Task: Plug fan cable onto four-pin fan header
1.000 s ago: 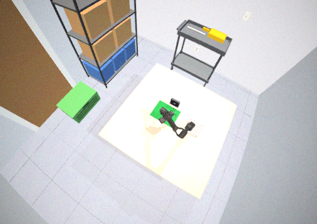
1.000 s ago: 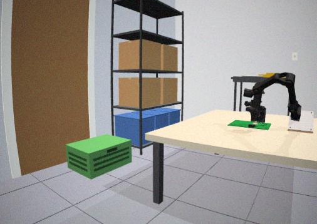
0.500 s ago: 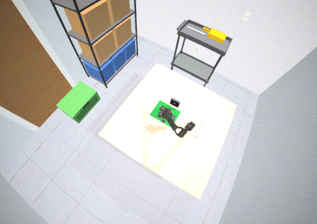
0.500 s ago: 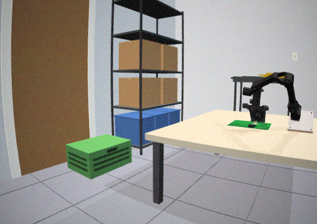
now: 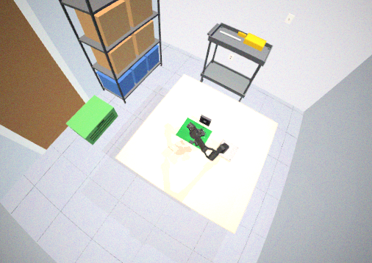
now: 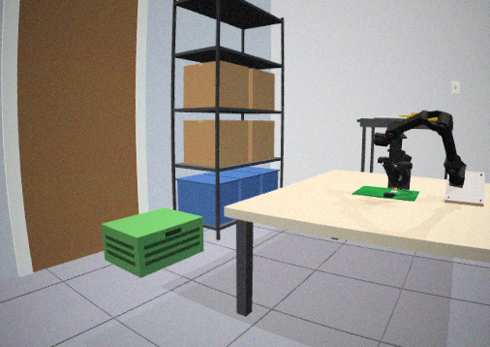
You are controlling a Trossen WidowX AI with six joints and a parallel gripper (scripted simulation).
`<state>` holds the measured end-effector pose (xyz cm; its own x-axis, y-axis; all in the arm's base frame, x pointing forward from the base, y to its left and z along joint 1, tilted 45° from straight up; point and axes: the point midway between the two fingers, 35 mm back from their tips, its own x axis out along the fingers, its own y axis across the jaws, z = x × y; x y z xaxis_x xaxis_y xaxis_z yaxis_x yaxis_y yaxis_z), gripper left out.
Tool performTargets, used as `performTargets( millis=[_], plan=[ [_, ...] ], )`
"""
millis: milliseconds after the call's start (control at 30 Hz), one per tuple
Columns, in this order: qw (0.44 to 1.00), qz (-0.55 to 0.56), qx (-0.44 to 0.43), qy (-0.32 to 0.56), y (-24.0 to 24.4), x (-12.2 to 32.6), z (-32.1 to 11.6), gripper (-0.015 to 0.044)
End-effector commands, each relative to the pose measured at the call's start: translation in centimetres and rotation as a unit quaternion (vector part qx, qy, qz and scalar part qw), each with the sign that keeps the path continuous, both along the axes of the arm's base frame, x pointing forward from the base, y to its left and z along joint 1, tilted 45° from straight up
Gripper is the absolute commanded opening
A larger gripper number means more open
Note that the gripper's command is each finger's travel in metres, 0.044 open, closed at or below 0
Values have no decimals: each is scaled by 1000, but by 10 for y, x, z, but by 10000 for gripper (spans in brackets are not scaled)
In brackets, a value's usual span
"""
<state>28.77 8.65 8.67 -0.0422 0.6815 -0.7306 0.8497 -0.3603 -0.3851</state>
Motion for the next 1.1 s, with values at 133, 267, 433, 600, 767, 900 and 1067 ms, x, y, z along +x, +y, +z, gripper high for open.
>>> performTargets(
  millis=[133,267,433,600,767,900,1067],
  plan=[
    [865,-351,-17,358,-10,4,12,205],
    [865,-351,-17,358,-10,4,12,205],
    [865,-351,-17,358,-10,4,12,205],
    [896,-311,-17,317,-8,2,10,205],
    [896,-311,-17,317,-8,2,10,205],
    [896,-311,-17,317,-8,2,10,205],
    [896,-311,-17,317,-8,2,10,205]
  ],
)
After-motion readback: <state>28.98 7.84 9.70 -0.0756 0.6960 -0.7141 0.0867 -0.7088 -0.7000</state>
